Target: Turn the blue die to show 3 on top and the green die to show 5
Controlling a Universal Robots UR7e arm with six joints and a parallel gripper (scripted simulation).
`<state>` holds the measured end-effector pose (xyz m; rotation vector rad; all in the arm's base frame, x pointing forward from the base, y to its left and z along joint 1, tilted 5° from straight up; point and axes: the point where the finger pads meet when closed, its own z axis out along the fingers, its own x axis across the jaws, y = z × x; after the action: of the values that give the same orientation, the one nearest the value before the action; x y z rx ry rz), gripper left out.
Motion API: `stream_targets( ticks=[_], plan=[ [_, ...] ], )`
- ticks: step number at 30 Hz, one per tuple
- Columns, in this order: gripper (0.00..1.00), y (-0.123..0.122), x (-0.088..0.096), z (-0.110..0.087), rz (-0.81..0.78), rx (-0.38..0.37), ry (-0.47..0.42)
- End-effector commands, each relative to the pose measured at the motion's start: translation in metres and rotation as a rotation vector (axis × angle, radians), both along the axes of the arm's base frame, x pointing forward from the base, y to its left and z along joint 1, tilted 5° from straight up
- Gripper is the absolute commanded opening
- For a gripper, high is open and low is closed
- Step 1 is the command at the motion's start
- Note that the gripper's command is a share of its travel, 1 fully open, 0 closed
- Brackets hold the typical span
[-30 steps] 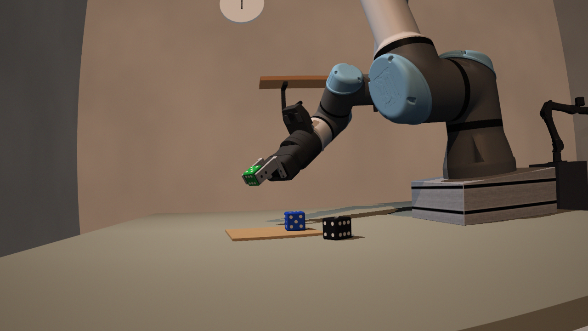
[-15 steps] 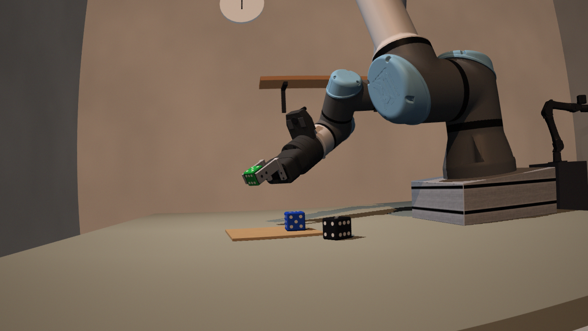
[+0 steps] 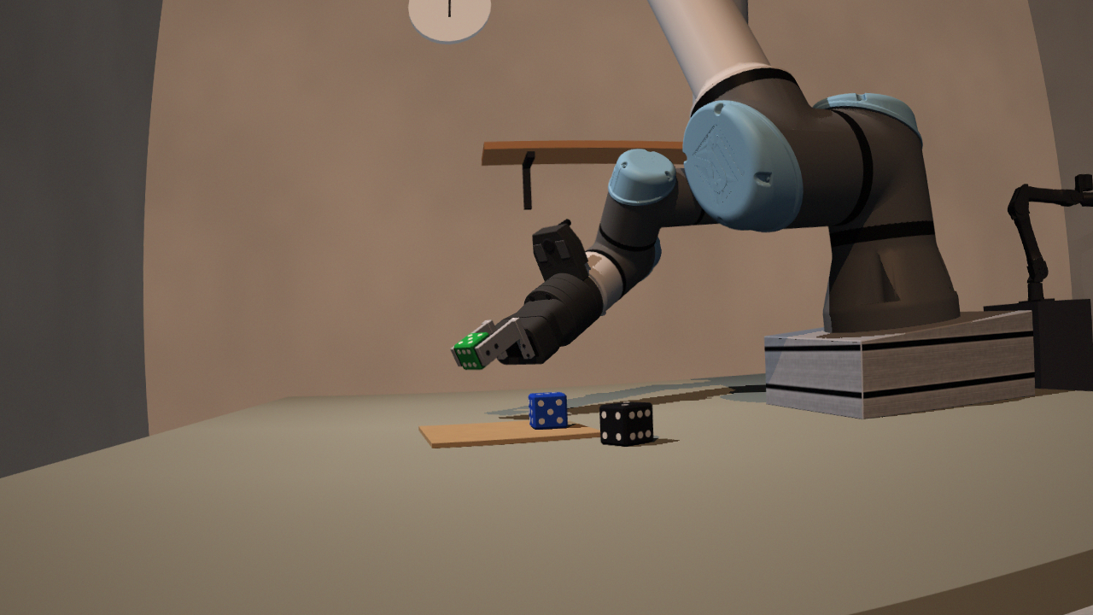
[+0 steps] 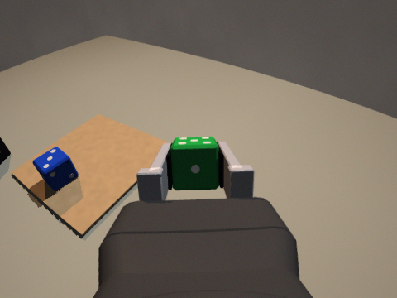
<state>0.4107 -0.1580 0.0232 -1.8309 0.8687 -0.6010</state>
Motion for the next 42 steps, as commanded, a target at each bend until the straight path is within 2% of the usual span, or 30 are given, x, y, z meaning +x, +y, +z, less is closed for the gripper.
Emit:
stream_targets(
  ticks=[1, 8, 14, 42],
  plan=[
    [0.57, 0.000, 0.001, -0.008, 0.000, 0.000, 0.000],
    [0.57, 0.001, 0.002, -0.029, 0.000, 0.000, 0.000],
    [0.57, 0.001, 0.003, -0.039, 0.000, 0.000, 0.000],
    [0.57, 0.001, 0.003, -0.041, 0.000, 0.000, 0.000]
  ],
)
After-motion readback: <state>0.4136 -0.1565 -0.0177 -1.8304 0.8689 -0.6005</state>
